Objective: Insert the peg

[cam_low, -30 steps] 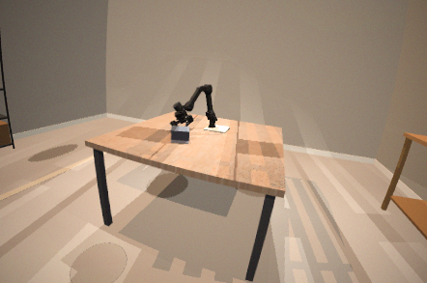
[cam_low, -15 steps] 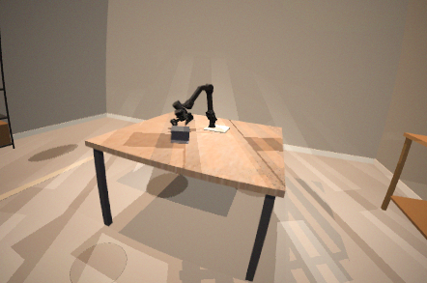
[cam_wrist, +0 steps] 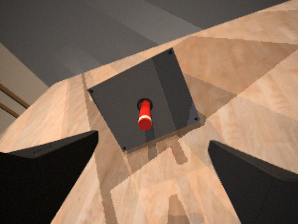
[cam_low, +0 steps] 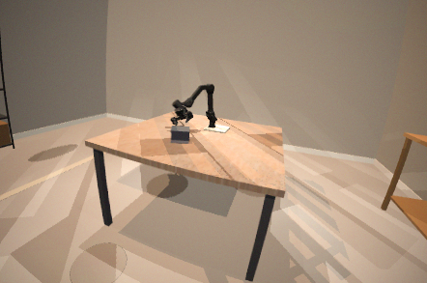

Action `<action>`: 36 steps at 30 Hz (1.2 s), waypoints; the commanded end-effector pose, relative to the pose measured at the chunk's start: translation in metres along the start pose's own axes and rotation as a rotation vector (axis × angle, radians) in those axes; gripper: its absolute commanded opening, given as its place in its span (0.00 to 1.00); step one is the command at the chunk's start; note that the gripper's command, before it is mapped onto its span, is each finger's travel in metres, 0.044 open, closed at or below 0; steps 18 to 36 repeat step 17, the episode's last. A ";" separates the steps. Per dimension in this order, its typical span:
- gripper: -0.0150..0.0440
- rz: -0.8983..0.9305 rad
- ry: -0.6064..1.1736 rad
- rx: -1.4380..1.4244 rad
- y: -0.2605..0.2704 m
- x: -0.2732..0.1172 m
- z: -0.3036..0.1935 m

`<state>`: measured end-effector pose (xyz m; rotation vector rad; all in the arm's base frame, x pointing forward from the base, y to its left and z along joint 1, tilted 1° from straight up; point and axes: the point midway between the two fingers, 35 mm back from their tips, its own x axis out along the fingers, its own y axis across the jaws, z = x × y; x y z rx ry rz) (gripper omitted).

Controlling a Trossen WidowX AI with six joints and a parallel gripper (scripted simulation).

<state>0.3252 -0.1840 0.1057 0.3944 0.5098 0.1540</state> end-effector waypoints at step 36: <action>1.00 0.001 -0.010 -0.010 0.003 -0.027 0.007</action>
